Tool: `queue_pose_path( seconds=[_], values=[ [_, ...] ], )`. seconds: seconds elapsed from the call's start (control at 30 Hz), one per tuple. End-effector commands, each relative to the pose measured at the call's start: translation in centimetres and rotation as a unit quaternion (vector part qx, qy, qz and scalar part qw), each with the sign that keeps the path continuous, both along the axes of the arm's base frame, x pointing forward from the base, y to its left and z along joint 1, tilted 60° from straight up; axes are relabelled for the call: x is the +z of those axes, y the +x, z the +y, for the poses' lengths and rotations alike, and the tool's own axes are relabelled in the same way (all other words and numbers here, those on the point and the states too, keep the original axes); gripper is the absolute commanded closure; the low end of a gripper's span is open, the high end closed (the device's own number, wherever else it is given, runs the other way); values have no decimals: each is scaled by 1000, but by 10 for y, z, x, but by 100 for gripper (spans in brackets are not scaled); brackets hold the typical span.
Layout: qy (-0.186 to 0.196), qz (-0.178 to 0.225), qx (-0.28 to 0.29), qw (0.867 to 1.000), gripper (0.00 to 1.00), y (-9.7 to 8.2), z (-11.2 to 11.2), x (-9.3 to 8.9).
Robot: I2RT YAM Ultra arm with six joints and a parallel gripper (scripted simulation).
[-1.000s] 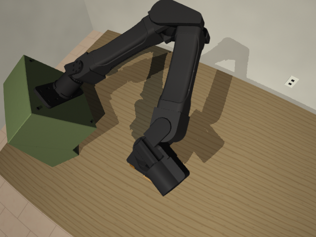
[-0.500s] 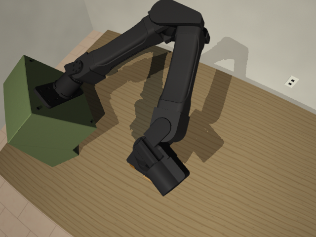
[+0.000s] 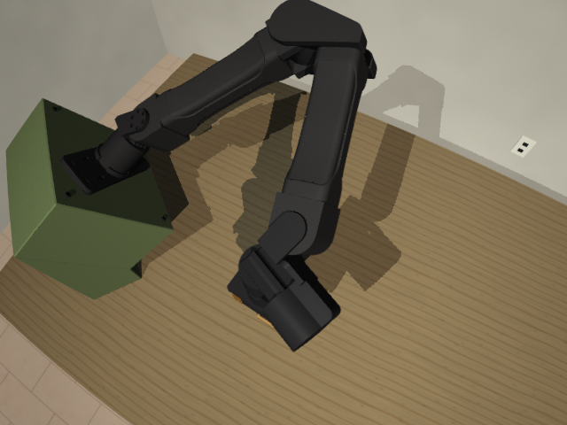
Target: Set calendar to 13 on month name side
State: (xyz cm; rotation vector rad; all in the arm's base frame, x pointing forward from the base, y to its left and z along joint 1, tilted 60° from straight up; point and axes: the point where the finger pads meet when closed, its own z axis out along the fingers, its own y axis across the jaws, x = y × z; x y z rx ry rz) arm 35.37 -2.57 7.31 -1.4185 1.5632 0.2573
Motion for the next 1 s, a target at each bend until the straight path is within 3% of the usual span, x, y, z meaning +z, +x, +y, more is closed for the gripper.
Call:
queue_pose_path(
  seconds=[0.0, 0.97],
  values=[
    [-1, -2, -4, 1000, 55, 1, -2, 1],
    [-1, -2, -4, 1000, 55, 18, 22, -17]
  ],
)
